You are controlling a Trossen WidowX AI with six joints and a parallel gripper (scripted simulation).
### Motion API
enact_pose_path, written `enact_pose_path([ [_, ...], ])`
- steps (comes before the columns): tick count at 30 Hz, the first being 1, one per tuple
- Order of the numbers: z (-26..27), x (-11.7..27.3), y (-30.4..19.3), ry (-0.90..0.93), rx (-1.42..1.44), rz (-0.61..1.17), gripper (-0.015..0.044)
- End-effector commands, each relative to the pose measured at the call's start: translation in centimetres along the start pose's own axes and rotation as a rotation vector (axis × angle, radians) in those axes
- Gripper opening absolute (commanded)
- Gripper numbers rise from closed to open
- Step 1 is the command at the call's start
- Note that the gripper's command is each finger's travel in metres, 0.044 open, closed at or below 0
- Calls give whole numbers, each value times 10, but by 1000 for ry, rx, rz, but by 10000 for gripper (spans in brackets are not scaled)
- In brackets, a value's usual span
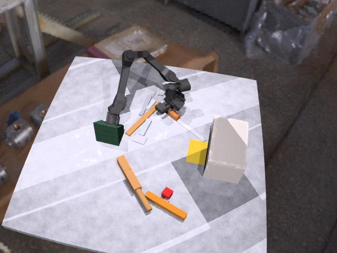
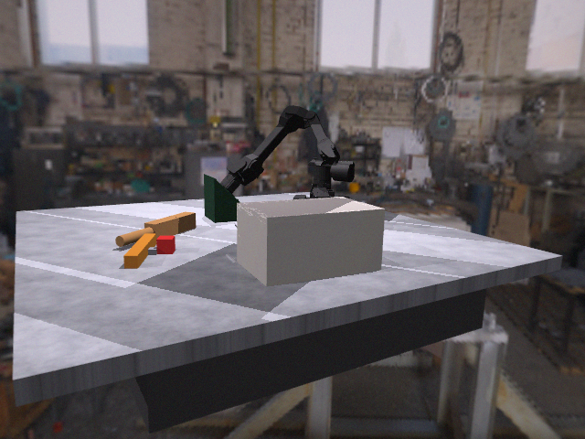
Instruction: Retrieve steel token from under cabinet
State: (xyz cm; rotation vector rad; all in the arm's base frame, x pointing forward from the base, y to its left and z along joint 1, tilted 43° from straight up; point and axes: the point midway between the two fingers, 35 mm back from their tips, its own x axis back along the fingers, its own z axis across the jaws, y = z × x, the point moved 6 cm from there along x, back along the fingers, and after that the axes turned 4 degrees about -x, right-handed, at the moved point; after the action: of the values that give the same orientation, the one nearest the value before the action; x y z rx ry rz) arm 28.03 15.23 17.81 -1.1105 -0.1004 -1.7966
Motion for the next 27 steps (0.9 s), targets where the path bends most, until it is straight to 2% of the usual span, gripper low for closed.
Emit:
enact_pose_path([
  [1, 0, 0, 0, 0, 1, 0, 144],
  [7, 0, 0, 0, 0, 1, 0, 104],
  [11, 0, 0, 0, 0, 1, 0, 0],
  [27, 2, 0, 18, -2, 29, -1, 0],
])
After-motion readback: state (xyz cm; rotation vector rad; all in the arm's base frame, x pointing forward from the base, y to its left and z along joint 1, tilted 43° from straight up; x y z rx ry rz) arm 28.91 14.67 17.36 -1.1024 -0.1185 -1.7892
